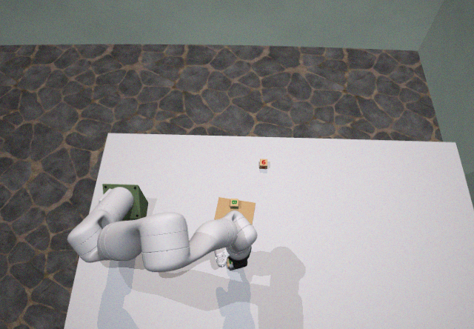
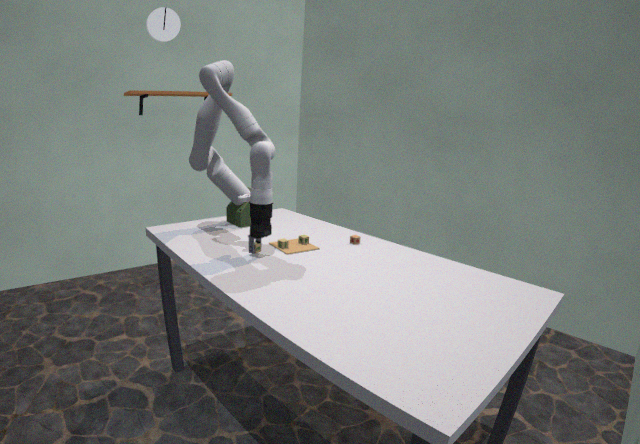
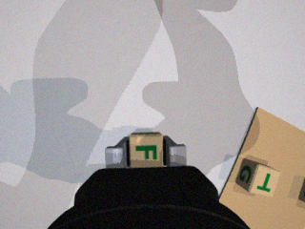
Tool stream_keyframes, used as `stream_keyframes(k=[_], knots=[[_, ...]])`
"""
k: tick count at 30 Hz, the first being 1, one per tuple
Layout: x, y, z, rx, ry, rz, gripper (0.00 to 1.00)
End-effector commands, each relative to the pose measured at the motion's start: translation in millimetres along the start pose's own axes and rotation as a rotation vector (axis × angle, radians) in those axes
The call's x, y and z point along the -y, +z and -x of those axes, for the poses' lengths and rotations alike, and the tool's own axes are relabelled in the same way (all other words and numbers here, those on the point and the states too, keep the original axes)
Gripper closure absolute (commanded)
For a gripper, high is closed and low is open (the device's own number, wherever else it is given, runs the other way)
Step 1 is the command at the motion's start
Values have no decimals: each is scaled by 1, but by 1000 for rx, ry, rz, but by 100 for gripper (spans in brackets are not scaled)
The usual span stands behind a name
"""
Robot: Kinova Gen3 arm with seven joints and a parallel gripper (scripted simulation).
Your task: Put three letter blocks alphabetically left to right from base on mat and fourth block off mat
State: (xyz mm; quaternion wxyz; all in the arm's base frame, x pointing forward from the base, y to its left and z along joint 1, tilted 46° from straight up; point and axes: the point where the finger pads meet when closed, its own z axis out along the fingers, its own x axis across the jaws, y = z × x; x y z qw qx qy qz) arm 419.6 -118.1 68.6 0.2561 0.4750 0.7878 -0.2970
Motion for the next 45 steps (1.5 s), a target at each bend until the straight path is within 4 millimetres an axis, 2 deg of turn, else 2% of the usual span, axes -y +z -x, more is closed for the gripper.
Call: stream_keyframes(k=[1, 11, 16, 37, 45], knots=[[-5, -7, 0, -2, 1, 15, 43], [-4, -65, 0, -2, 1, 15, 43], [-3, -85, 0, -2, 1, 15, 43], [-3, -90, 0, -2, 4, 14, 43], [-3, -90, -7, -5, 53, 9, 43]])
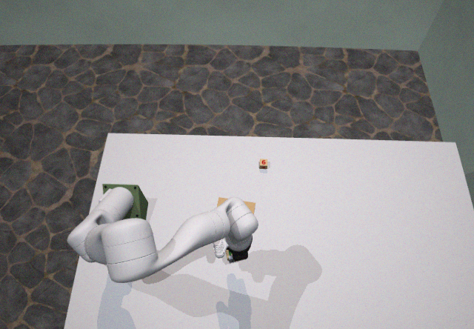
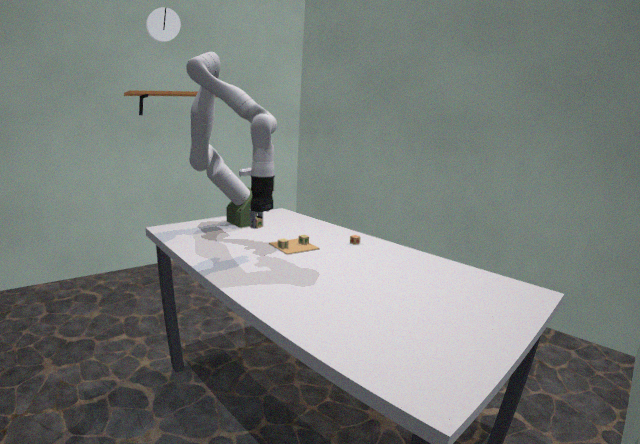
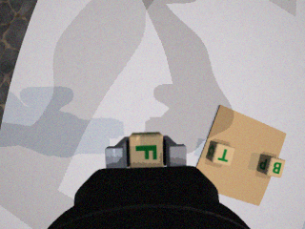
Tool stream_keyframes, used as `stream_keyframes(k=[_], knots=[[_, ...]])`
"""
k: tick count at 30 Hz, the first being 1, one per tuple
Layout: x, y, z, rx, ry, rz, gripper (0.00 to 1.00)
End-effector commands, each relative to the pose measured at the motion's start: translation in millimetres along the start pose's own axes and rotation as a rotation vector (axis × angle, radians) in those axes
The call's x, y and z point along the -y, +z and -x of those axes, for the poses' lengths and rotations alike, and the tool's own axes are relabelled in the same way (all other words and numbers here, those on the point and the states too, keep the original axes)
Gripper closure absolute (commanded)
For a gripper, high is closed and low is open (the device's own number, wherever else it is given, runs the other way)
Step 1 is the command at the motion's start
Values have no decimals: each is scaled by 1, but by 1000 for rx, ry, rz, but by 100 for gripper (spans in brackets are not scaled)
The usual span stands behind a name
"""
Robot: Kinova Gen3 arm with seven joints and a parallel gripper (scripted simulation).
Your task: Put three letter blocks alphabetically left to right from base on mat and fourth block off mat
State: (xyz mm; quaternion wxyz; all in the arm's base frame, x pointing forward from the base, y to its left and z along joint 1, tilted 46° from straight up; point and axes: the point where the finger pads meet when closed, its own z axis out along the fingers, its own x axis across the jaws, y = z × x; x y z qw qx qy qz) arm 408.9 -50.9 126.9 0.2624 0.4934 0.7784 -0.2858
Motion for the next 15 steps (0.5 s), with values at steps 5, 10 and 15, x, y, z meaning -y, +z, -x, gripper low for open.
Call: stream_keyframes(k=[5, 10, 15], knots=[[0, 0, -11, -2, 79, -7, 43], [1, 0, -19, -5, 141, -12, 43], [1, 0, -35, -8, 273, -24, 43]])
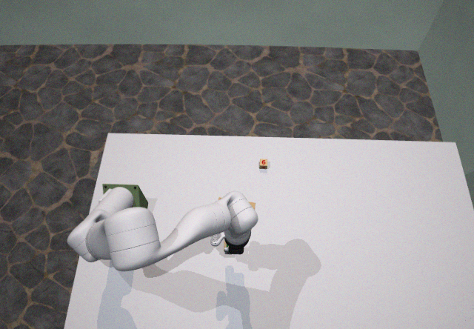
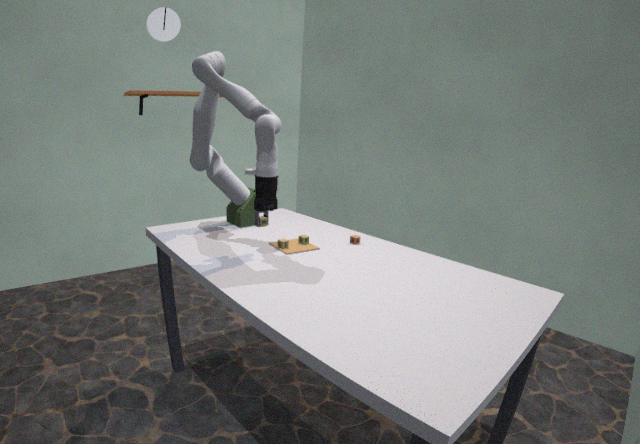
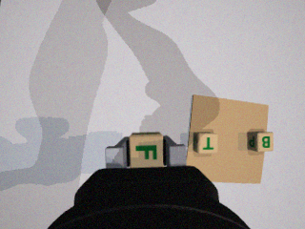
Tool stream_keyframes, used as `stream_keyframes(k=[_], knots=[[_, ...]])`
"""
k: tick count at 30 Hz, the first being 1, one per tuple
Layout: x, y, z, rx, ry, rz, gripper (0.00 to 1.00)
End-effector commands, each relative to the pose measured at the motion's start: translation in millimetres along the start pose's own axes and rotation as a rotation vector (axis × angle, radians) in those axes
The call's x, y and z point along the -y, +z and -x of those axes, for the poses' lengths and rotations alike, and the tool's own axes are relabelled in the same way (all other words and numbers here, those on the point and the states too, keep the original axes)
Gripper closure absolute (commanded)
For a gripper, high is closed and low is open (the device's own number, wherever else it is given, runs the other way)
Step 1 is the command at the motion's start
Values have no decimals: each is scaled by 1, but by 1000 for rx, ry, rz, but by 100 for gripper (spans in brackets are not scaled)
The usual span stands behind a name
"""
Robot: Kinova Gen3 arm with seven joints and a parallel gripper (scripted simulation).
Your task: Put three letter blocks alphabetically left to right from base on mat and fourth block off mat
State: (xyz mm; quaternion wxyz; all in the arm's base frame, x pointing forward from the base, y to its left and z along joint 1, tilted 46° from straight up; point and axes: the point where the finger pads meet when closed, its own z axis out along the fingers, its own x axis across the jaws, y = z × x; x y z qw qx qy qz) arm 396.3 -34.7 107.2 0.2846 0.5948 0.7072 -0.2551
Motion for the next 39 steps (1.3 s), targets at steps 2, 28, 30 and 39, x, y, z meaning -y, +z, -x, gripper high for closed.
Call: stream_keyframes(k=[2, 28, 30, 39], knots=[[2, 0, -13, 7, 78, -3, 43], [8, 0, -97, 16, 961, -12, 43], [6, 0, -103, 15, 1040, -8, 43], [-1, -2, -124, 6, 1344, 14, 43]])
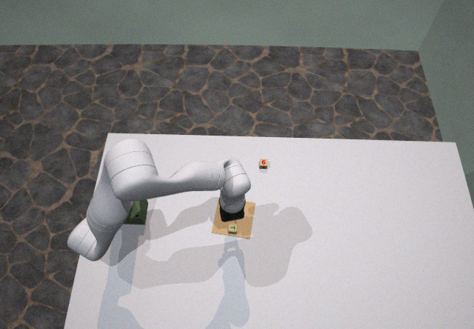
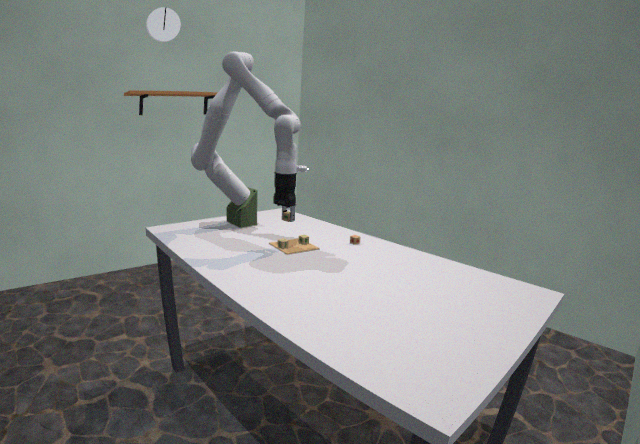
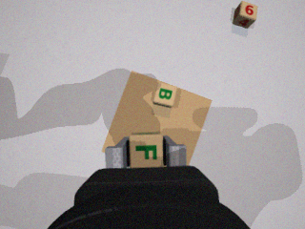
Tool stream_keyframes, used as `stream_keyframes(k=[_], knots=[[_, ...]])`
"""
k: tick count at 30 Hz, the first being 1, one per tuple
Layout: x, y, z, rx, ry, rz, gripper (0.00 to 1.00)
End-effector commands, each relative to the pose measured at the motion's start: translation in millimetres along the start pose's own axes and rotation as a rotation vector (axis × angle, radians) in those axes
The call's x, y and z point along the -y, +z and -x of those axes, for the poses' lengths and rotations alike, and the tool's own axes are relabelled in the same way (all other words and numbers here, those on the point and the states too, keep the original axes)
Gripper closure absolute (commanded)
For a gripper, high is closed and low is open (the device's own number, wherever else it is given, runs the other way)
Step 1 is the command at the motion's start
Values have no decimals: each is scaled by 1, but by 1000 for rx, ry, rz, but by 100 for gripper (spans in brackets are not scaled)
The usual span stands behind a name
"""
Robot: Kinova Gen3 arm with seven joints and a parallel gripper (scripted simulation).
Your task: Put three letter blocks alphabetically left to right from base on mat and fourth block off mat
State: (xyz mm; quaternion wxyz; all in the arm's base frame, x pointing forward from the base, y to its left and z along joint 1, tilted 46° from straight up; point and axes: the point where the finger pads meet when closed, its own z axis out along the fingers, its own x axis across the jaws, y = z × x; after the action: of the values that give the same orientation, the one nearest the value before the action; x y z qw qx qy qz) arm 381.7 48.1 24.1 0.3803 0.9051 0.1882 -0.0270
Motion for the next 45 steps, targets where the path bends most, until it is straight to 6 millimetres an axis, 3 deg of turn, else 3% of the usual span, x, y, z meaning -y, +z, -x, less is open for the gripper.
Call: stream_keyframes(k=[1, 17, 45], knots=[[7, -1, -3, -10, 40, 18, 43], [18, -3, -13, -34, 255, 22, 43], [18, 1, -14, -36, 269, 22, 43]])
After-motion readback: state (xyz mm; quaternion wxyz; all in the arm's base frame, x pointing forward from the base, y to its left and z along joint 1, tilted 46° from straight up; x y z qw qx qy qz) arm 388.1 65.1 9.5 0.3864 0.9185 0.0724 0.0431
